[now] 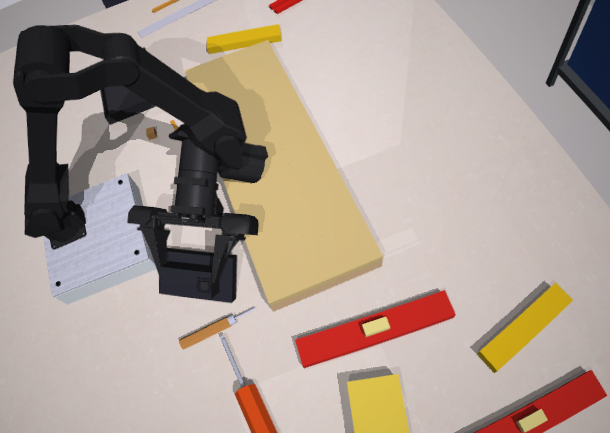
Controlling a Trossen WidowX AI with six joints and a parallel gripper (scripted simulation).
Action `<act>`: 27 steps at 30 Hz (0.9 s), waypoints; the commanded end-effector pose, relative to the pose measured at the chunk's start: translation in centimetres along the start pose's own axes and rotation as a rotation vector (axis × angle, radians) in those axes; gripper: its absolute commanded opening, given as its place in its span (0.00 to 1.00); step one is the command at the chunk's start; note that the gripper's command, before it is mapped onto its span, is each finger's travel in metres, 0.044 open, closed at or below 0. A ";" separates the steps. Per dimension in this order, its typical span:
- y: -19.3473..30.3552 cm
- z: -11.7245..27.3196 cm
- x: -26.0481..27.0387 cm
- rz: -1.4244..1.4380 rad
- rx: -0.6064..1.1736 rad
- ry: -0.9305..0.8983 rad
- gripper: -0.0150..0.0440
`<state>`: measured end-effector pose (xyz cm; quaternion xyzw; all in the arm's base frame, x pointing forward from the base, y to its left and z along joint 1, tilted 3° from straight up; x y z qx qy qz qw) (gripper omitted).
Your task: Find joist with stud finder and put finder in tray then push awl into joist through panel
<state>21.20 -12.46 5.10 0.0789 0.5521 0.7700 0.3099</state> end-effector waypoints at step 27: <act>-0.5 0.3 0.0 -0.010 -0.012 -0.010 0.90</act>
Point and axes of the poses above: the point midway between the two fingers, 35 mm back from their tips, its own z axis back along the fingers, its own x axis across the jaws, y = z × x, the point moved 4 cm from there along z, back along the fingers, and after that the axes turned 11 degrees about -z, right-handed, at the moved point
